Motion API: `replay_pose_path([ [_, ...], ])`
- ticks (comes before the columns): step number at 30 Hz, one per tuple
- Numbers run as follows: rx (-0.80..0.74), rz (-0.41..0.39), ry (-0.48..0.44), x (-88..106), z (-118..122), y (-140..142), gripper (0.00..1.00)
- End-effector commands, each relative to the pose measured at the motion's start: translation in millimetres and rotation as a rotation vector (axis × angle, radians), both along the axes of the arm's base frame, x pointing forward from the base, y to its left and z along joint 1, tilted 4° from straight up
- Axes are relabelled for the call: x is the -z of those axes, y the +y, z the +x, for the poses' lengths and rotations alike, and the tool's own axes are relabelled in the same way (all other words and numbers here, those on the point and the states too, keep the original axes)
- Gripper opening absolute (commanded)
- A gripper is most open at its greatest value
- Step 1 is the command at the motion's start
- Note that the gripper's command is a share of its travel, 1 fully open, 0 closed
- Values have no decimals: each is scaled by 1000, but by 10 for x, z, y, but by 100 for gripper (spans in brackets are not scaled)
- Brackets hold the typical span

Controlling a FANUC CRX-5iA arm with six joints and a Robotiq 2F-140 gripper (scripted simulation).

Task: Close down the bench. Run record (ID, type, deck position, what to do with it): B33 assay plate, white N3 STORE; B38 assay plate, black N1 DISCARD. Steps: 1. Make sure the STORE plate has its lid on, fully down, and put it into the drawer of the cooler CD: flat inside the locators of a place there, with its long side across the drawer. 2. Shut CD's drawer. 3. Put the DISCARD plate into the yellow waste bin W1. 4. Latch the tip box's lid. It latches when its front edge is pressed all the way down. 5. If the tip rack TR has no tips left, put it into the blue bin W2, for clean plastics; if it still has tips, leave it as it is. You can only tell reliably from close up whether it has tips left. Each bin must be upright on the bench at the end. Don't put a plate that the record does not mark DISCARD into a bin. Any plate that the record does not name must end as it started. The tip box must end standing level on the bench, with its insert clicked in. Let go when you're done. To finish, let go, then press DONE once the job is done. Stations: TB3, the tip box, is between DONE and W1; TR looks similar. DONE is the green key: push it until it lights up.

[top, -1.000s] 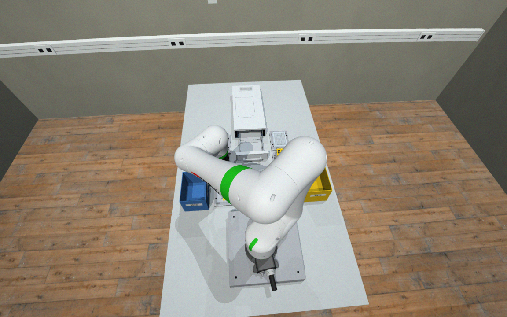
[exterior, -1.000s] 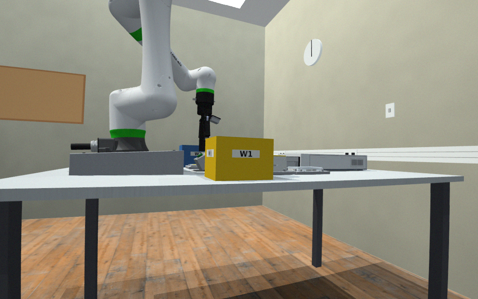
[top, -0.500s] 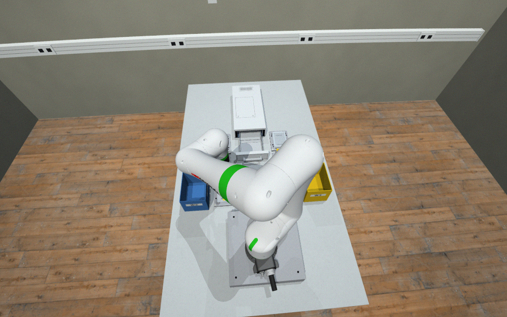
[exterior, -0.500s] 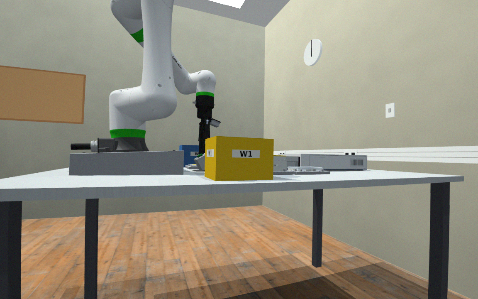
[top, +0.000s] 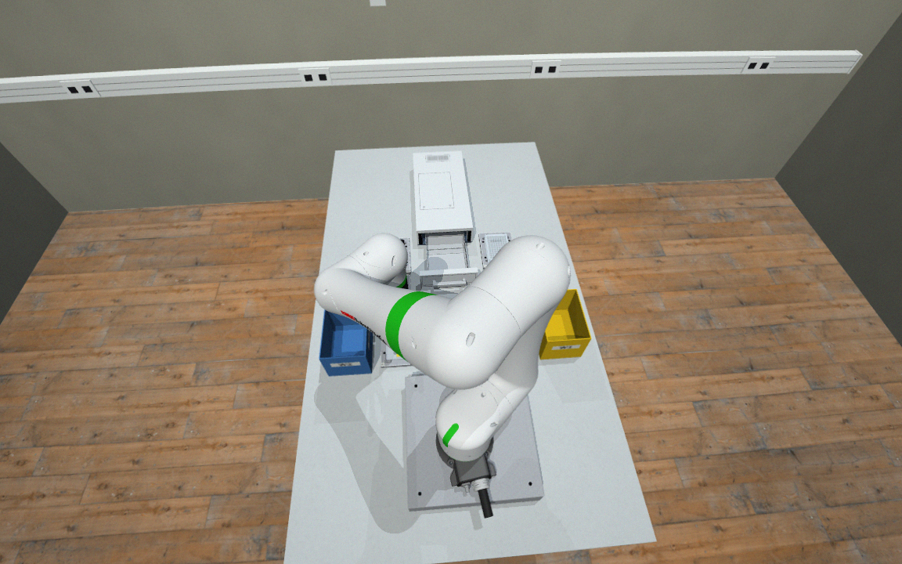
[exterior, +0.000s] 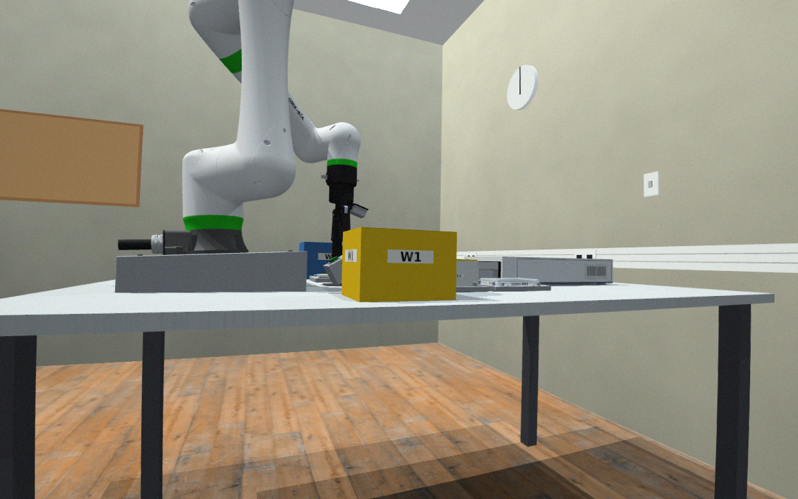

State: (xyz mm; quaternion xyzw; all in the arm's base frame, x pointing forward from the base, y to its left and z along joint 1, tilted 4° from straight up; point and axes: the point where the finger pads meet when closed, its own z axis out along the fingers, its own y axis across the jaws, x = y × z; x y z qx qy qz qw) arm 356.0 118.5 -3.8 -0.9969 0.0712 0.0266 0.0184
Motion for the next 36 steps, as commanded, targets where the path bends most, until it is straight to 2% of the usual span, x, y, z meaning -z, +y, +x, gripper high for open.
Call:
replay_pose_path([
  [1, 0, 0, -1, 53, 4, 4, 70],
  [36, 0, 0, -1, 383, -12, 18, 70],
])
